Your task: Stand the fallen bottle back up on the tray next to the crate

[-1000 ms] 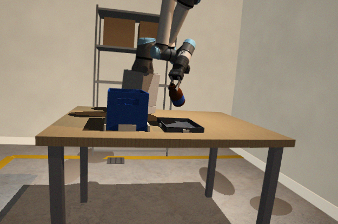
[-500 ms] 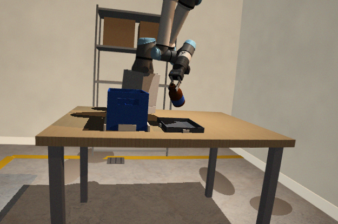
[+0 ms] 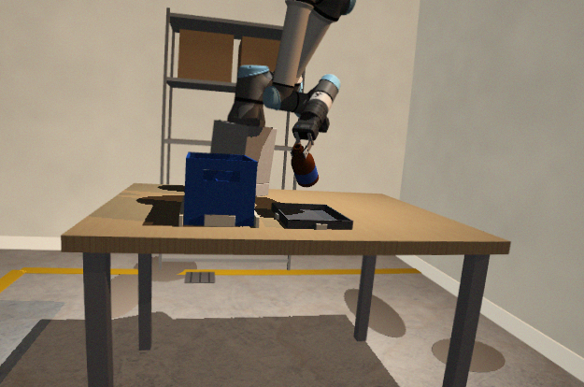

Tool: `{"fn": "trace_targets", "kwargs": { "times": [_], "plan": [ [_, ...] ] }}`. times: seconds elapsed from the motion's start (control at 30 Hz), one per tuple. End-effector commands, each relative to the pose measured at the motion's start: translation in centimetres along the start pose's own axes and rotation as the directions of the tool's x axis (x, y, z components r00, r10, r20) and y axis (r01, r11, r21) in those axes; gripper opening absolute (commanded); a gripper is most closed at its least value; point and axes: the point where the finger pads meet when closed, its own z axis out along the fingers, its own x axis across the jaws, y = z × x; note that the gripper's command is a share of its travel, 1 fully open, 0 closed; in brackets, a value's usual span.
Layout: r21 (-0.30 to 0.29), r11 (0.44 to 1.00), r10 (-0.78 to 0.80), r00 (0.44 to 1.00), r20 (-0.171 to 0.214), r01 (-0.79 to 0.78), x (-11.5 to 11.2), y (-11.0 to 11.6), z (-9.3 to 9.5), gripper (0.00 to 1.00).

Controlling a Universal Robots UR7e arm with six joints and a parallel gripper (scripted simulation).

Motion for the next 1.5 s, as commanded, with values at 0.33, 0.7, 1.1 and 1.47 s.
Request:
{"fn": "trace_targets", "kwargs": {
  "times": [0.33,0.7,1.1,1.47],
  "plan": [
    [-0.064,0.998,0.003,1.0,-0.003,-0.003,-0.03,-0.02,-0.12,0.0],
    [-0.069,0.998,0.004,1.0,-0.003,-0.004,-0.04,-0.03,-0.13,0.0],
    [-0.069,0.998,0.004,1.0,-0.003,-0.004,-0.04,-0.03,-0.13,0.0],
    [-0.069,0.998,0.004,1.0,-0.003,-0.004,-0.04,-0.03,-0.13,0.0]
  ]
}}
